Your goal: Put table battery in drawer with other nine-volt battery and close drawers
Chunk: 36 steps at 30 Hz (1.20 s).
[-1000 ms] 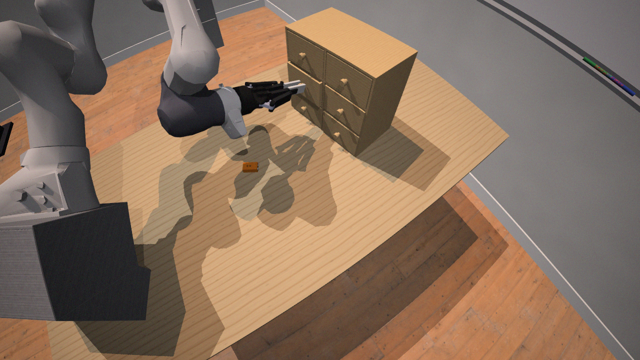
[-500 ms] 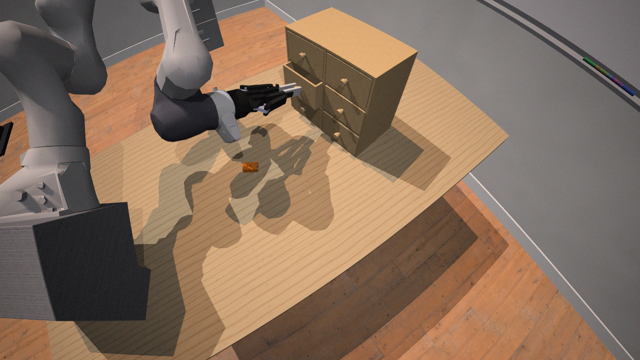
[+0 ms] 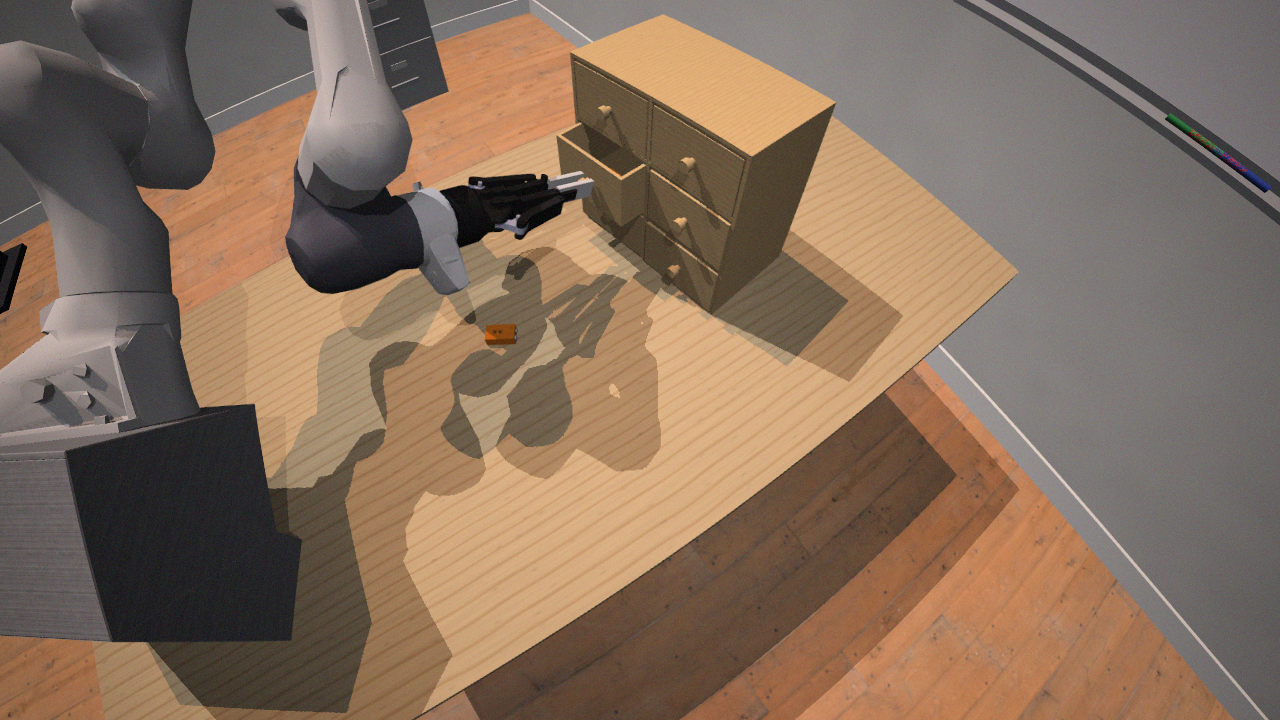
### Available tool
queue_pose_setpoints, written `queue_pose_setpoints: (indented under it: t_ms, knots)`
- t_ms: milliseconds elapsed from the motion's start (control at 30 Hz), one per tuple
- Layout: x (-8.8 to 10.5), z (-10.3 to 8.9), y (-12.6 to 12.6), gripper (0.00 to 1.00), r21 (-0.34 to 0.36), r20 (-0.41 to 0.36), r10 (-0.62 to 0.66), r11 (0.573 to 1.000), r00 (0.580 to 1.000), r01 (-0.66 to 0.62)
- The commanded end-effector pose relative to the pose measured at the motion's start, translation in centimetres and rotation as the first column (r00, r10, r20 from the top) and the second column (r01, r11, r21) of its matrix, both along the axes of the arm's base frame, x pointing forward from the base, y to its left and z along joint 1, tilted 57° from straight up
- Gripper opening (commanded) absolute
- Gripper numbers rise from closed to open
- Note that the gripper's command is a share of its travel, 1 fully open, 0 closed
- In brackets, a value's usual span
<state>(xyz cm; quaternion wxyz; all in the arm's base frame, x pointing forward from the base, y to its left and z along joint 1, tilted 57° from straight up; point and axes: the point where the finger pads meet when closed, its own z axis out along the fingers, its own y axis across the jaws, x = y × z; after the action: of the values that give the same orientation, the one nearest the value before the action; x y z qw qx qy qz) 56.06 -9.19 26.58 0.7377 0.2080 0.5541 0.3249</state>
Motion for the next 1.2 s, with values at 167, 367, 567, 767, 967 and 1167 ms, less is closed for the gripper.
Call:
queue_pose_setpoints:
  t_ms: [167, 367, 567, 767, 967, 1167]
  knots:
    - [-0.8, -0.4, 0.2, 0.08, -0.011, 0.005, 0.0, 1.0, 1.0, 0.0]
    - [-1.3, -0.7, 0.4, 0.08, -0.011, 0.005, 0.0, 1.0, 1.0, 0.0]
    - [-1.7, -0.9, 0.4, 0.08, -0.011, 0.005, 0.0, 1.0, 1.0, 0.0]
    - [-1.8, -1.0, 0.5, 0.08, -0.011, 0.005, 0.0, 1.0, 1.0, 0.0]
    - [-1.9, -1.0, 0.5, 0.08, -0.011, 0.005, 0.0, 1.0, 1.0, 0.0]
    - [-1.9, -1.0, 0.5, 0.08, -0.011, 0.005, 0.0, 1.0, 1.0, 0.0]
